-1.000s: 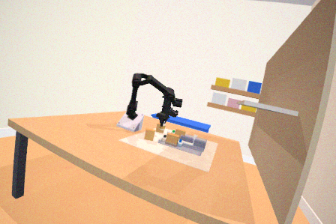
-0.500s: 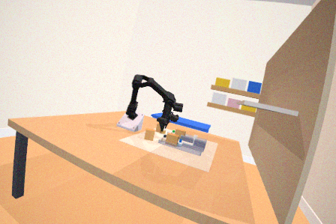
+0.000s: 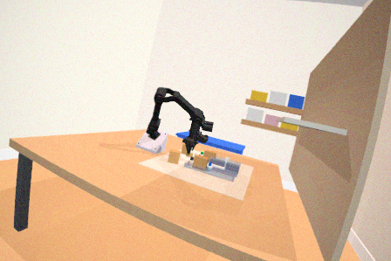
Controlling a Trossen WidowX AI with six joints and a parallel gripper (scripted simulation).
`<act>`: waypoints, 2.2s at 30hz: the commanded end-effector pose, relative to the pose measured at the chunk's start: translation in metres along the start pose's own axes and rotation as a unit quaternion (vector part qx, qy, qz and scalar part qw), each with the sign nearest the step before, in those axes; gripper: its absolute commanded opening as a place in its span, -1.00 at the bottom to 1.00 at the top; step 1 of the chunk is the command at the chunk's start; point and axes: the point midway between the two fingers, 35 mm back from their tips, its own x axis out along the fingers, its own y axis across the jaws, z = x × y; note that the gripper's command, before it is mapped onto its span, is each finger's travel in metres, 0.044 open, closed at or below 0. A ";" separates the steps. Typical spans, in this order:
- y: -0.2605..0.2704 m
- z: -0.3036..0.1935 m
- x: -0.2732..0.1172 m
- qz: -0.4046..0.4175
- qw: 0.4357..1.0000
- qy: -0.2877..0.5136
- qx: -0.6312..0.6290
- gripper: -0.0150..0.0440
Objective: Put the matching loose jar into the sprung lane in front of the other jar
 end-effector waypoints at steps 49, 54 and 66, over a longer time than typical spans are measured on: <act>-0.001 0.026 0.001 -0.002 1.000 -0.001 -0.002 -0.49; -0.001 0.028 0.001 -0.002 1.000 -0.001 -0.002 -0.49; -0.002 0.034 0.001 -0.002 1.000 -0.001 -0.002 -0.49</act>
